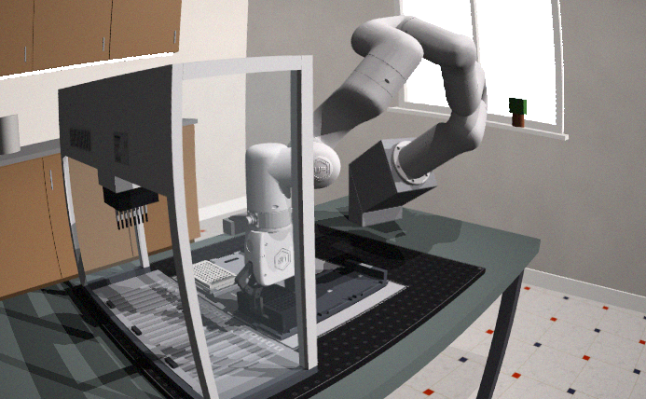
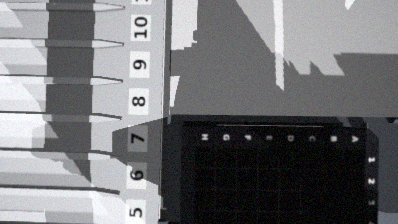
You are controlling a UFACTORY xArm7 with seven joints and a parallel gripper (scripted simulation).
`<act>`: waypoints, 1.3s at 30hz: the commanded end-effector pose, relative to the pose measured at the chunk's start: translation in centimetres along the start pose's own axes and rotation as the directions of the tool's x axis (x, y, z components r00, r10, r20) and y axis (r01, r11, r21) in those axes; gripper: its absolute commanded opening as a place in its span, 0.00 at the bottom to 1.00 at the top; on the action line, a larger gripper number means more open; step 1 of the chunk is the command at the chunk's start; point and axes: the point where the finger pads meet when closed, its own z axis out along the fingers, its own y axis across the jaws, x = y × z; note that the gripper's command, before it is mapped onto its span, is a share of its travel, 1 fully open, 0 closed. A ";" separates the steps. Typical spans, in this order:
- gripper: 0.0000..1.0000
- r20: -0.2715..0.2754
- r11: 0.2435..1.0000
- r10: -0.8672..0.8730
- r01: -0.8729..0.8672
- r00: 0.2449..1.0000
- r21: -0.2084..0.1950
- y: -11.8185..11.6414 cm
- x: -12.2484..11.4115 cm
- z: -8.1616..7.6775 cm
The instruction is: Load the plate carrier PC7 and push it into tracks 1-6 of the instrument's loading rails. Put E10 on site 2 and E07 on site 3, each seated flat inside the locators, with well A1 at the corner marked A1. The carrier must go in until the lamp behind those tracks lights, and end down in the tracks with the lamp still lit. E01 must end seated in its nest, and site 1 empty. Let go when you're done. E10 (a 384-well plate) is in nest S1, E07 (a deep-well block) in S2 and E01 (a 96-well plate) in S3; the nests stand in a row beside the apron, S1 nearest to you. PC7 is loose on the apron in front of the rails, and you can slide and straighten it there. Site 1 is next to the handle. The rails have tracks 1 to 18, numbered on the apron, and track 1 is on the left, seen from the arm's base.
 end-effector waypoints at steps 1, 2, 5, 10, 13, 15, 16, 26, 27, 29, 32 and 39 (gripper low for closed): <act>0.00 -0.002 1.000 0.001 -0.001 1.000 0.004 -0.1 0.1 -0.2; 0.00 -0.002 1.000 0.001 -0.001 1.000 0.004 -0.1 0.1 -0.2; 1.00 -0.002 1.000 0.001 -0.001 1.000 0.004 -0.1 0.1 -0.1; 1.00 -0.002 1.000 0.001 -0.001 1.000 0.004 -0.1 0.1 -0.1; 1.00 -0.002 1.000 0.001 -0.001 1.000 0.004 -0.1 0.1 -0.1; 1.00 -0.002 1.000 0.001 -0.001 1.000 0.004 -0.1 0.1 -0.1; 1.00 -0.002 1.000 0.001 -0.001 1.000 0.004 -0.1 0.1 -0.1; 1.00 -0.002 1.000 0.001 -0.001 1.000 0.004 -0.1 0.1 -0.1; 1.00 -0.002 1.000 0.001 -0.001 1.000 0.004 -0.1 0.1 -0.1; 1.00 -0.002 1.000 0.001 -0.001 1.000 0.004 -0.1 0.1 -0.1; 1.00 -0.002 1.000 0.001 -0.001 1.000 0.004 -0.1 0.1 -0.1; 1.00 -0.002 1.000 0.001 -0.001 1.000 0.004 -0.1 0.1 -0.1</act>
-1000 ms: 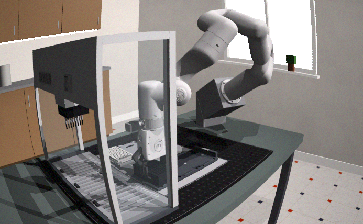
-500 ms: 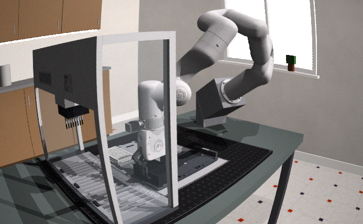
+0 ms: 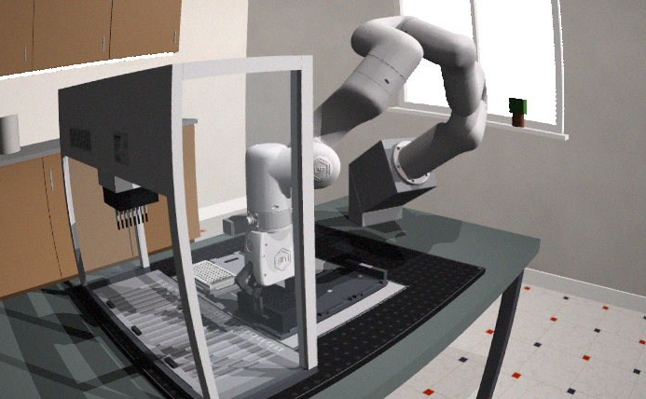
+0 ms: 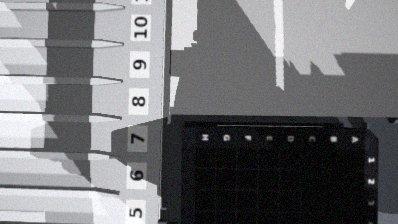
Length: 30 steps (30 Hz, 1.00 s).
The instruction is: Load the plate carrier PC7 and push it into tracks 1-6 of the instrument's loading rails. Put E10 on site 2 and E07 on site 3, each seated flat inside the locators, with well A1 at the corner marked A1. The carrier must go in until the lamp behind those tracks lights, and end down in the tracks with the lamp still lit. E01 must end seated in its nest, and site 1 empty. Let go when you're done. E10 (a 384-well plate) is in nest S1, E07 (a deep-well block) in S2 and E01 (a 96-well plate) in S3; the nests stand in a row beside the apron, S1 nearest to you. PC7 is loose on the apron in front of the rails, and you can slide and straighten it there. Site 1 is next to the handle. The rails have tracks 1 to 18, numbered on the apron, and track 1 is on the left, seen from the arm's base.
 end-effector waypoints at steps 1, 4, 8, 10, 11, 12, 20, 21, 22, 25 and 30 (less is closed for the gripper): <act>1.00 -0.002 1.000 0.001 -0.001 1.000 0.004 -0.1 0.1 -0.3; 1.00 -0.002 1.000 0.001 -0.001 1.000 0.004 -0.1 0.1 -0.8; 1.00 -0.002 1.000 0.001 -0.001 1.000 0.004 -0.1 0.1 -1.5; 1.00 -0.002 1.000 0.001 -0.001 1.000 0.004 -0.1 0.1 -1.8; 1.00 -0.002 1.000 0.001 -0.001 1.000 0.004 -0.1 0.1 -2.0; 1.00 -0.002 1.000 0.001 -0.001 1.000 0.004 -0.1 0.1 -2.2; 1.00 -0.002 1.000 0.001 -0.001 1.000 0.004 -0.1 0.1 -3.2; 1.00 -0.002 1.000 0.001 -0.001 1.000 0.004 -0.1 0.1 -3.3; 1.00 -0.002 1.000 0.001 -0.001 1.000 0.004 -0.1 0.1 -3.5; 1.00 -0.002 1.000 0.001 -0.001 1.000 0.004 -0.1 0.1 -4.0; 1.00 -0.002 1.000 0.001 -0.001 1.000 0.004 -0.1 0.1 -4.8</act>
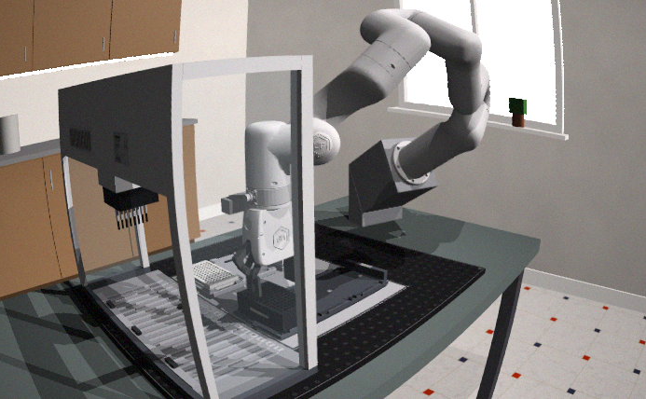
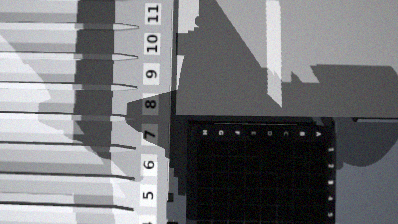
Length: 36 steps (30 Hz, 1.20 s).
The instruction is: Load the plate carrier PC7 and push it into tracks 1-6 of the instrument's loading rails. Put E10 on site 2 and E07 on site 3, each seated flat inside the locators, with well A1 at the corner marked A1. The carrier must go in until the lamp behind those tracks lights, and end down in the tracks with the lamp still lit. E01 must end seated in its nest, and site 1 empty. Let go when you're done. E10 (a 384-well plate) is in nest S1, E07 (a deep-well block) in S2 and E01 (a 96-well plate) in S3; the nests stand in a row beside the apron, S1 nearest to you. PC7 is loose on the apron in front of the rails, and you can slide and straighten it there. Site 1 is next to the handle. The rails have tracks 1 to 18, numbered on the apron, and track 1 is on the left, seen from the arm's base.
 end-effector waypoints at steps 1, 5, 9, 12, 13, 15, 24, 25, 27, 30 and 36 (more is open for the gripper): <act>1.00 -0.002 1.000 0.001 -0.001 1.000 0.004 -0.1 0.1 -1.1; 1.00 -0.002 1.000 0.001 -0.001 1.000 0.004 -0.1 0.1 -1.5; 1.00 -0.002 1.000 0.001 -0.001 1.000 0.004 -0.1 0.1 -2.1; 1.00 -0.002 1.000 0.001 -0.001 1.000 0.004 -0.1 0.1 -2.6; 1.00 -0.002 1.000 0.001 -0.001 1.000 0.004 -0.1 0.1 -2.8; 1.00 -0.002 1.000 0.001 -0.001 1.000 0.004 -0.1 0.1 -3.1; 1.00 -0.002 1.000 0.001 -0.001 1.000 0.004 -0.1 0.1 -4.3; 1.00 -0.002 1.000 0.001 -0.001 1.000 0.004 -0.1 0.1 -4.5; 1.00 -0.002 1.000 0.001 -0.001 1.000 0.004 -0.1 0.1 -4.8; 1.00 -0.002 1.000 0.001 -0.001 1.000 0.004 -0.1 0.1 -5.3; 1.00 -0.002 1.000 0.001 -0.001 1.000 0.004 -0.1 0.1 -6.1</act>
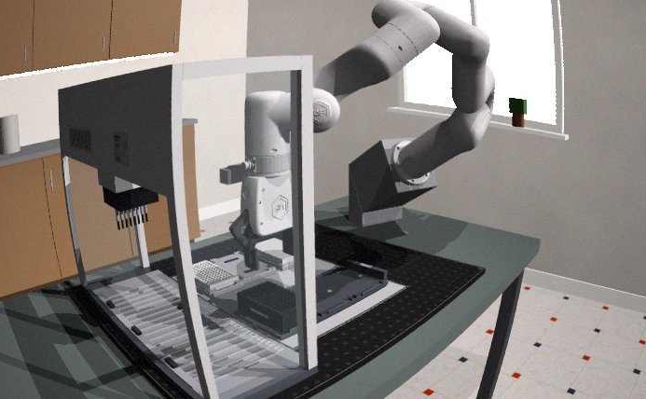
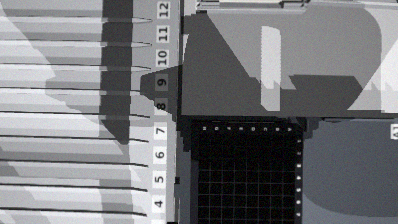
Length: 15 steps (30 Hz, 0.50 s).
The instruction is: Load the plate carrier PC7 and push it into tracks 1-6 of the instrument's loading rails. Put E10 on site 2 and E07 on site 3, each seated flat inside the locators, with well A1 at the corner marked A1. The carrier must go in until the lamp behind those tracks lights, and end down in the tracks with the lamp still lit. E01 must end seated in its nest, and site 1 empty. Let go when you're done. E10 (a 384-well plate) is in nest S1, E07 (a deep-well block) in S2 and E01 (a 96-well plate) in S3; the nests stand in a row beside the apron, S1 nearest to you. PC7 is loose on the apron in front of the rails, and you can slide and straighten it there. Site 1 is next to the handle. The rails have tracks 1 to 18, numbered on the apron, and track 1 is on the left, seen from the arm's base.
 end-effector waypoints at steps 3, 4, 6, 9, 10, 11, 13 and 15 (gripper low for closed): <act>1.00 -0.002 1.000 0.001 -0.001 1.000 0.004 -0.1 0.1 -1.1; 1.00 -0.002 1.000 0.001 -0.001 1.000 0.004 -0.1 0.1 -1.3; 1.00 -0.002 1.000 0.001 -0.001 1.000 0.004 -0.1 0.1 -1.6; 1.00 -0.002 1.000 0.001 -0.001 1.000 0.004 -0.1 0.1 -2.1; 1.00 -0.002 1.000 0.001 -0.001 1.000 0.004 -0.1 0.1 -2.3; 1.00 -0.002 1.000 0.001 -0.001 1.000 0.004 -0.1 0.1 -2.5; 1.00 -0.002 1.000 0.001 -0.001 1.000 0.004 -0.1 0.1 -2.8; 1.00 -0.002 1.000 0.001 -0.001 1.000 0.004 -0.1 0.1 -3.1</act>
